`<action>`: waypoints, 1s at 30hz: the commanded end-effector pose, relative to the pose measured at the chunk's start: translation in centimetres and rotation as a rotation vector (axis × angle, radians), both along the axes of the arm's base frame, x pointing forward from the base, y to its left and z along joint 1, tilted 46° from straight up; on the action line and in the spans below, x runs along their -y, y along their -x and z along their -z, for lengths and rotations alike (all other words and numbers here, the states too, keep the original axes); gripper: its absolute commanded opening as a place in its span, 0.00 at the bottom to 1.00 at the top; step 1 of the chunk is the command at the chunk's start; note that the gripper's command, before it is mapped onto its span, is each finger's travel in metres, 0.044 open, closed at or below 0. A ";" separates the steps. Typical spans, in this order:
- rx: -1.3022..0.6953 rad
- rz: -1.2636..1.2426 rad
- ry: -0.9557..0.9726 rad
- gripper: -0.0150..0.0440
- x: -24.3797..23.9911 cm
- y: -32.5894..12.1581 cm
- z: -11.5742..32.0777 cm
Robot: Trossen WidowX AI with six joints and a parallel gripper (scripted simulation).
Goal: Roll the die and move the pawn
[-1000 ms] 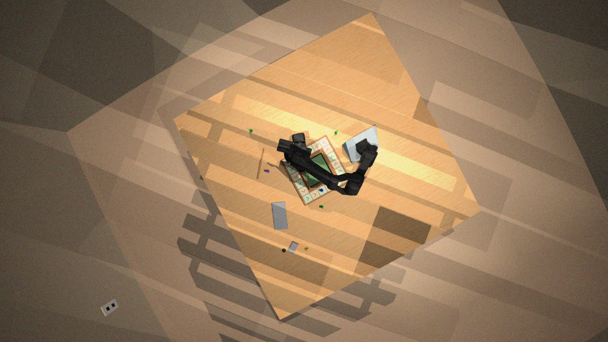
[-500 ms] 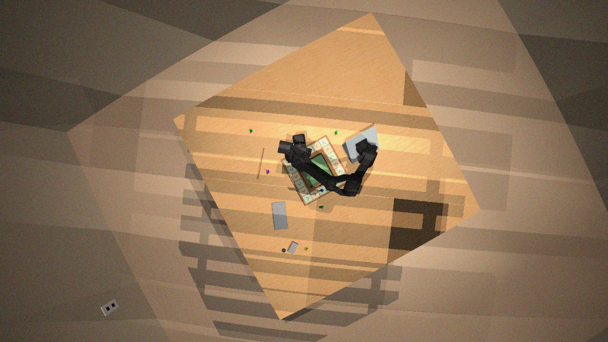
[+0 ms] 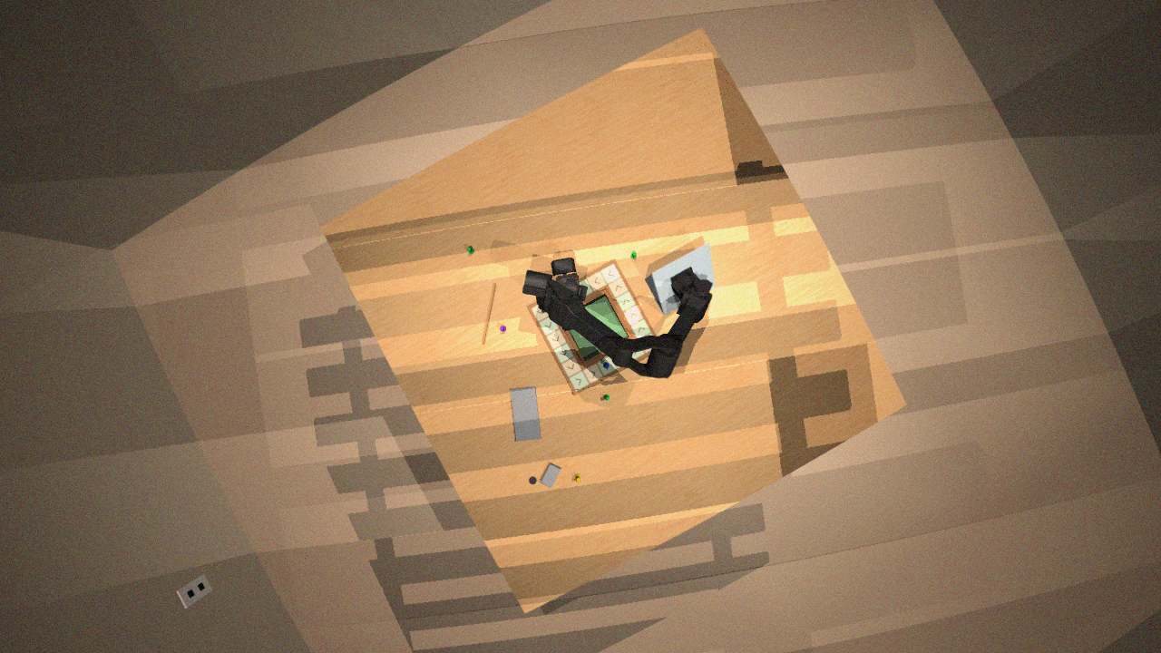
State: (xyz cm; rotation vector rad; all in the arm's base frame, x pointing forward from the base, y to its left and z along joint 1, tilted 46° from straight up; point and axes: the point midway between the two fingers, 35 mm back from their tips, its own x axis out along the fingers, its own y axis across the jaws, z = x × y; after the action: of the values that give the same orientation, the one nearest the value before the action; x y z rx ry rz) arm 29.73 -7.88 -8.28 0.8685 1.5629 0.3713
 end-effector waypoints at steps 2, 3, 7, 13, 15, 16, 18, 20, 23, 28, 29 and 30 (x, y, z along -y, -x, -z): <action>-0.002 0.005 -0.004 0.25 0.2 -0.1 -0.1; -0.002 0.005 -0.003 0.25 0.6 -0.1 -0.4; -0.003 0.006 0.000 0.25 2.4 -0.3 -1.9; 0.000 0.009 0.006 0.25 5.2 -0.1 -4.4; 0.001 0.010 0.007 0.25 6.0 0.1 -5.3; 0.001 0.010 0.007 0.25 6.4 0.1 -5.7; 0.000 0.009 0.007 0.25 7.2 0.3 -6.5; -0.002 0.008 0.005 0.25 7.9 0.5 -7.4; -0.005 0.005 0.001 0.25 8.8 0.9 -8.6; -0.005 0.004 0.000 0.25 9.0 0.9 -8.8; -0.006 0.005 0.001 0.25 8.9 0.9 -8.9; -0.006 0.005 0.001 0.25 8.8 0.8 -8.9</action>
State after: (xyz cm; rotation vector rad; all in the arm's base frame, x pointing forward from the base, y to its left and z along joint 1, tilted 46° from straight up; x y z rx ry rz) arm 28.89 -16.62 0.22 0.8839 1.5635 0.3635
